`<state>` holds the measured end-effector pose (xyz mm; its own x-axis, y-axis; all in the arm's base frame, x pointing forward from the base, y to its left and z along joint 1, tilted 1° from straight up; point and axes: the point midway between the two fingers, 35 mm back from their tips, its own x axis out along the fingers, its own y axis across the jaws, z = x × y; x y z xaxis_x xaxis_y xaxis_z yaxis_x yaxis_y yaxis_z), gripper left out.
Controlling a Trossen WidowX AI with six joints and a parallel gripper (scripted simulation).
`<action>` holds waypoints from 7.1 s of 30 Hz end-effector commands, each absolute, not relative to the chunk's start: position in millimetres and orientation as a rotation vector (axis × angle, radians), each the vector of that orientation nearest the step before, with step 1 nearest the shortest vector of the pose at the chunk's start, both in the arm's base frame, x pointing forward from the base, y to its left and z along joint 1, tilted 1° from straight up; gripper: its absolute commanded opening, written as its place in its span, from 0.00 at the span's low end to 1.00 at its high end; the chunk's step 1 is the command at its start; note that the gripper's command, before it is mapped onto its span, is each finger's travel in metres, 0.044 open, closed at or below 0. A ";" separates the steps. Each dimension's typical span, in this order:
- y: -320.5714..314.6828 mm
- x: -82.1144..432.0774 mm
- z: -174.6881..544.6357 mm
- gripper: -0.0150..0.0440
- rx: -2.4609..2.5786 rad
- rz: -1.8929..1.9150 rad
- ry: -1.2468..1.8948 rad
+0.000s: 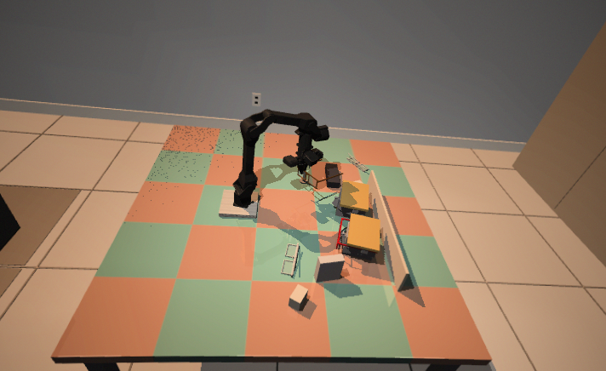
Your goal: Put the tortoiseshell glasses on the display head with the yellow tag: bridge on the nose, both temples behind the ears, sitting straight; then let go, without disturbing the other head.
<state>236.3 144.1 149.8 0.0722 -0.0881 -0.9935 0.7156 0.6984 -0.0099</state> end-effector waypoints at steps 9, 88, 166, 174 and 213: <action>136.0 236.6 149.6 0.25 0.986 -0.973 1.278; 130.4 279.0 96.2 0.25 1.273 -1.202 1.179; 125.5 389.7 101.7 0.25 1.276 -1.196 1.172; 125.1 395.9 102.1 0.25 1.276 -1.196 1.171; 125.1 396.4 98.3 0.44 1.277 -1.200 1.168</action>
<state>396.4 125.1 96.6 0.0453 0.0178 -0.9988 0.9980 -0.0454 0.0445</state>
